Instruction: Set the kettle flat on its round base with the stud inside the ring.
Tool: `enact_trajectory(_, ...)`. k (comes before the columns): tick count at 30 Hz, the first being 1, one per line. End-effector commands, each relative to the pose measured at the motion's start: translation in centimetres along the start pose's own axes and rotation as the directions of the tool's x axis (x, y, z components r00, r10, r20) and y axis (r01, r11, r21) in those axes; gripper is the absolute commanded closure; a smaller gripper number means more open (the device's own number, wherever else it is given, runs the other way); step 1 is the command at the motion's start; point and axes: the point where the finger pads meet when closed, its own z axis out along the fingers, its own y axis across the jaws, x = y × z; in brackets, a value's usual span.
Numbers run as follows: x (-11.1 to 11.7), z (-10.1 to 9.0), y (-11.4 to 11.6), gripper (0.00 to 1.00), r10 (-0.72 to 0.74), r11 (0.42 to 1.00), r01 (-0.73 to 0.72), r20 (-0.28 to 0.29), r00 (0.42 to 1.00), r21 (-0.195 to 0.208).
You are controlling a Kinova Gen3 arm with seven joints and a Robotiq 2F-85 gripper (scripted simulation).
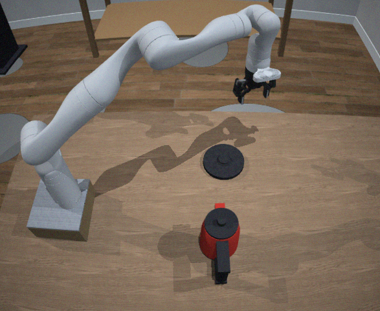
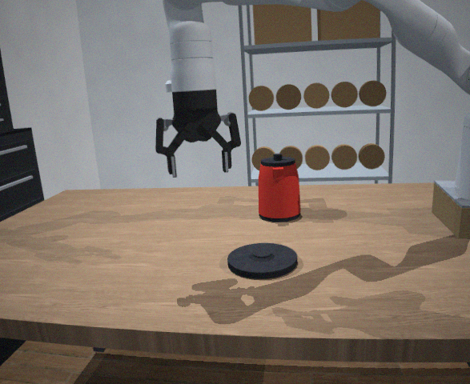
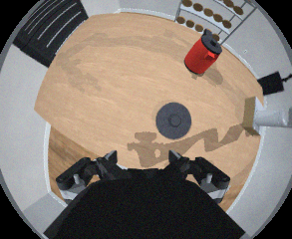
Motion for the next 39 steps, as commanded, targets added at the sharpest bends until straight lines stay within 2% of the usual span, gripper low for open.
enact_trajectory(1, 0.0, -0.17, -0.05, 0.0, 0.0, 1.0, 0.0, 0.0, 1.0, 0.003)
enact_trajectory(17, 0.0, -0.17, -0.05, 0.0, 0.0, 1.0, 0.0, 0.0, 1.0, 0.003)
enact_trajectory(18, 0.0, -0.17, -0.05, 0.2, 0.0, 1.0, 0.0, 0.0, 1.0, 0.003)
enact_trajectory(39, 0.22, -0.26, 0.01, 0.2, 0.012, 1.0, -0.012, -0.001, 1.0, 0.003)
